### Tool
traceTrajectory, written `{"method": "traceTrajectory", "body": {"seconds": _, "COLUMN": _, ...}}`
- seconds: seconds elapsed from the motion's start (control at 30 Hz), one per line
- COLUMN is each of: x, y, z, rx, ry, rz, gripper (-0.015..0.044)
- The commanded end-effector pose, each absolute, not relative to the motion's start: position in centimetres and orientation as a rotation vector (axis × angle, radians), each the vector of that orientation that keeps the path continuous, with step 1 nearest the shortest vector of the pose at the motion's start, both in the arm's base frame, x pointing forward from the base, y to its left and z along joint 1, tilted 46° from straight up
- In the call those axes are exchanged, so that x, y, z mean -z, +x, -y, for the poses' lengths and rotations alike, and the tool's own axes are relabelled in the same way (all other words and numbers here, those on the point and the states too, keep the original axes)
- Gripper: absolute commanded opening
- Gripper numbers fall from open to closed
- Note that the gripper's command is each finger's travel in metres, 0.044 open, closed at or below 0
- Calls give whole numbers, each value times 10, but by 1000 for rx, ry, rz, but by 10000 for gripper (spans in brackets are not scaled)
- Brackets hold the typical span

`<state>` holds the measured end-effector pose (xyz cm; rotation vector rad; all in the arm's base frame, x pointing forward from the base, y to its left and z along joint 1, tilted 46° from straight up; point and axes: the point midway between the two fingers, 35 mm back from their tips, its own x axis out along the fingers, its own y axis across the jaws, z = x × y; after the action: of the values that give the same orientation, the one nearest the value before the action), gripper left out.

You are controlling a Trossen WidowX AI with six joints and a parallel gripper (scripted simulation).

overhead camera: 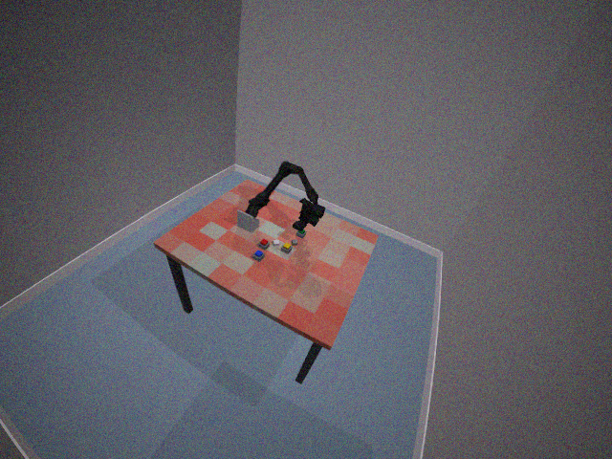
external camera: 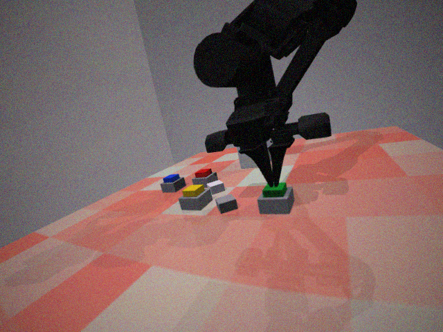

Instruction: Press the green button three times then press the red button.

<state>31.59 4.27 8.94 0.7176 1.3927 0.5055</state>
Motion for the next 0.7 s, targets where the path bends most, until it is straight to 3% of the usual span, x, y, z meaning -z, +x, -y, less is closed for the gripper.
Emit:
{"method": "traceTrajectory", "body": {"seconds": 0.0, "x": -106, "y": 314, "z": -25, "rx": -504, "ry": 718, "rz": -1387, "gripper": 20}}
{"method": "traceTrajectory", "body": {"seconds": 0.67, "x": -92, "y": 316, "z": -39, "rx": -504, "ry": 719, "rz": -1388, "gripper": 20}}
